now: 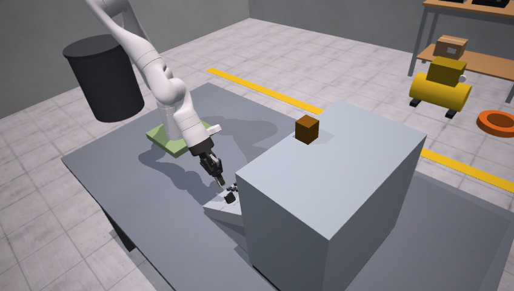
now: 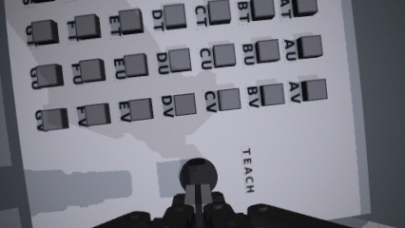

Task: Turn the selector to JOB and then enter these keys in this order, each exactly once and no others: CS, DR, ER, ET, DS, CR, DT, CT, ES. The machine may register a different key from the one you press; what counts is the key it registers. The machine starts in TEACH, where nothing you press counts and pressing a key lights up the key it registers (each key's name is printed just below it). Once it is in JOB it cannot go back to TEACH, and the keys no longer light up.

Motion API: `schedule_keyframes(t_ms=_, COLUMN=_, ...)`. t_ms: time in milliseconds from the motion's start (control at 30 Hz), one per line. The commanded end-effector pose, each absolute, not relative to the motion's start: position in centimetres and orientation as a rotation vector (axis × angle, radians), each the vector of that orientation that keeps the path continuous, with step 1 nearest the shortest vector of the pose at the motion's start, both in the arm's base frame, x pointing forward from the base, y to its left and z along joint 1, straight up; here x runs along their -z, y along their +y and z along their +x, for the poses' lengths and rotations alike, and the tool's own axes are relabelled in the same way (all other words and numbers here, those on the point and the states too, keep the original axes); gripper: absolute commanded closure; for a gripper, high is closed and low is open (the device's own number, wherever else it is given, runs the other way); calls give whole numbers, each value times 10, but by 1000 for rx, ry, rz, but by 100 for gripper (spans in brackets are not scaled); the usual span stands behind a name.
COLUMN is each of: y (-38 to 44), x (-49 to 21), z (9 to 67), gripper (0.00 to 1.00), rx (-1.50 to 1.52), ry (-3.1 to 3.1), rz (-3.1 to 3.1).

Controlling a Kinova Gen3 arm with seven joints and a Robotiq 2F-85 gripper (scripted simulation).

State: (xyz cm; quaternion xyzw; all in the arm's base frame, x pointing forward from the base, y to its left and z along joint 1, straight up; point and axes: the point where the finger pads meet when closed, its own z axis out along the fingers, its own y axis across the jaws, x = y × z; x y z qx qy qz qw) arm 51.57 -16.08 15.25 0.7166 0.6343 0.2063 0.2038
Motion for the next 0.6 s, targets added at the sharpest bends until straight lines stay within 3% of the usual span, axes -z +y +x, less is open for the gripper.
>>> schedule_keyframes(t_ms=0, y=-161, x=-153, z=516, gripper=90, rx=-576, ry=1769, rz=1997)
schedule_keyframes(t_ms=567, y=-117, x=-158, z=534, gripper=90, rx=-572, ry=1781, rz=1984)
